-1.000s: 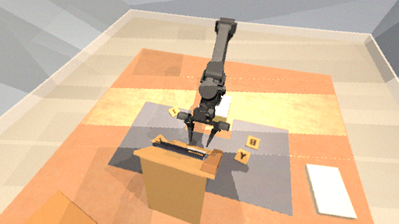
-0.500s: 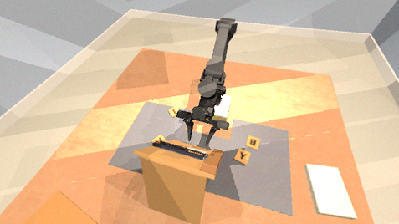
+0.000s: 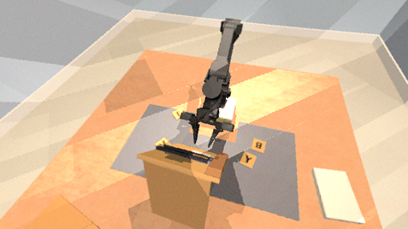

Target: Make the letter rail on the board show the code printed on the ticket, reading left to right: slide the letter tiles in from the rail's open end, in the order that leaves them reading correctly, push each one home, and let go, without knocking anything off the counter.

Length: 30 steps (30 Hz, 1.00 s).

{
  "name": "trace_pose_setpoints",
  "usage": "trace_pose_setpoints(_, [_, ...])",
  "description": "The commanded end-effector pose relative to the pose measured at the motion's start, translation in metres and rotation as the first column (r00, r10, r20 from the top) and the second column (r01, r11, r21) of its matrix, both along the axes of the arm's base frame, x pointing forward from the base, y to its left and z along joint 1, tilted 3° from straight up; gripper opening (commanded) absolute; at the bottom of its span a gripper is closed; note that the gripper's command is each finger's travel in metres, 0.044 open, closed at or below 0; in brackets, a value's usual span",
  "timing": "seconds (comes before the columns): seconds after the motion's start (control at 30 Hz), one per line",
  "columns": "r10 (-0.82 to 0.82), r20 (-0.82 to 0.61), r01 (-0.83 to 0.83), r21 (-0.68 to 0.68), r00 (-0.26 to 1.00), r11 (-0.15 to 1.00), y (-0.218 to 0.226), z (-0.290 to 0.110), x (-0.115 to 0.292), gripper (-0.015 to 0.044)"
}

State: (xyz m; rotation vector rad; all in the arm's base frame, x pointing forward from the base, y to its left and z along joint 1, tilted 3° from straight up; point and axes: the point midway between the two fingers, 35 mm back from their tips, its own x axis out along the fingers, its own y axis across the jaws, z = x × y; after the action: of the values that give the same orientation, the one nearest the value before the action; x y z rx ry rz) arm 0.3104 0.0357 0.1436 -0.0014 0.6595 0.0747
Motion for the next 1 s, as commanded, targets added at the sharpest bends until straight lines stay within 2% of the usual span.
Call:
trace_pose_setpoints(0.0, [0.000, 0.000, 0.000, 0.000, 1.000, 1.000, 0.000, 0.000, 0.000, 0.0137])
trace_pose_setpoints(0.17, [0.000, 0.000, 0.000, 0.000, 1.000, 1.000, 0.000, 0.000, 0.000, 0.0006])
trace_pose_setpoints(0.2, [0.000, 0.000, 0.000, 0.000, 1.000, 1.000, 0.000, 0.000, 0.000, 0.0000])
trace_pose_setpoints(0.57, [0.000, -0.026, 0.000, -0.005, 1.000, 1.000, -0.001, 0.000, 0.002, 0.0000])
trace_pose_setpoints(0.77, [-0.002, -0.257, -0.009, -0.043, 0.967, 0.999, -0.011, 0.003, 0.018, 0.0000])
trace_pose_setpoints(0.97, [-0.002, -0.482, -0.026, -0.053, 0.876, 0.998, -0.023, 0.006, 0.028, 0.0000])
